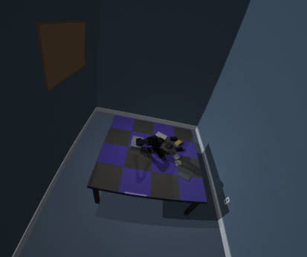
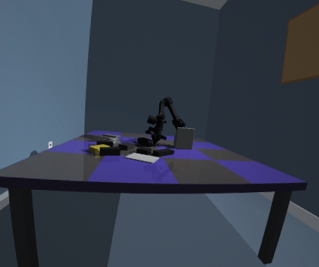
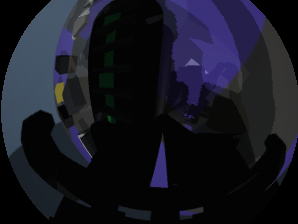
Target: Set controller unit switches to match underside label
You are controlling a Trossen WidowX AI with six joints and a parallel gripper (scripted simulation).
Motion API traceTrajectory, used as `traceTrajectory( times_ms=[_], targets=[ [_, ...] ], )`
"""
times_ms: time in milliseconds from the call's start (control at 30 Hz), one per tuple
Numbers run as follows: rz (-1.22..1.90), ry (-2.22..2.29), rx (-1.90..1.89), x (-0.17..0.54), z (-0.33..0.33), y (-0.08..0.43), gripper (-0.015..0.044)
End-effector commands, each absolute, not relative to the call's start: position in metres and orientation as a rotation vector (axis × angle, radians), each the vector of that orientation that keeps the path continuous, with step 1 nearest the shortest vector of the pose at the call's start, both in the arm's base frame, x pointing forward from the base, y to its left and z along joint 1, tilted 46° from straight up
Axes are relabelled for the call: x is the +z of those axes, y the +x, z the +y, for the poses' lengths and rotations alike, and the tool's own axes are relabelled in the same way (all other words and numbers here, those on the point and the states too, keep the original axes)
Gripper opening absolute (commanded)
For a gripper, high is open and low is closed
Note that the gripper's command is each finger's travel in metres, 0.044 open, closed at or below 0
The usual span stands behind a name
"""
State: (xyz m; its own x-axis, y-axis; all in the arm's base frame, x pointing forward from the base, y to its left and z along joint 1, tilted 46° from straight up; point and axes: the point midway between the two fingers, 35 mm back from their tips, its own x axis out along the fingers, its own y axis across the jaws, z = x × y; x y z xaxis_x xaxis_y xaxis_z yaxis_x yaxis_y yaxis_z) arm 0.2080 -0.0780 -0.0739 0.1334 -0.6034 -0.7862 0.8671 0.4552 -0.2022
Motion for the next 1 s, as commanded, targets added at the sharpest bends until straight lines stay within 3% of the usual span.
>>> traceTrajectory(
  times_ms=[0, 967],
  targets=[
    [0.935, 0.350, -1.094, -0.074, -0.077, 0.212, 0.0000],
    [0.934, 0.351, -1.093, -0.086, -0.067, 0.228, 0.0000]
  ],
)
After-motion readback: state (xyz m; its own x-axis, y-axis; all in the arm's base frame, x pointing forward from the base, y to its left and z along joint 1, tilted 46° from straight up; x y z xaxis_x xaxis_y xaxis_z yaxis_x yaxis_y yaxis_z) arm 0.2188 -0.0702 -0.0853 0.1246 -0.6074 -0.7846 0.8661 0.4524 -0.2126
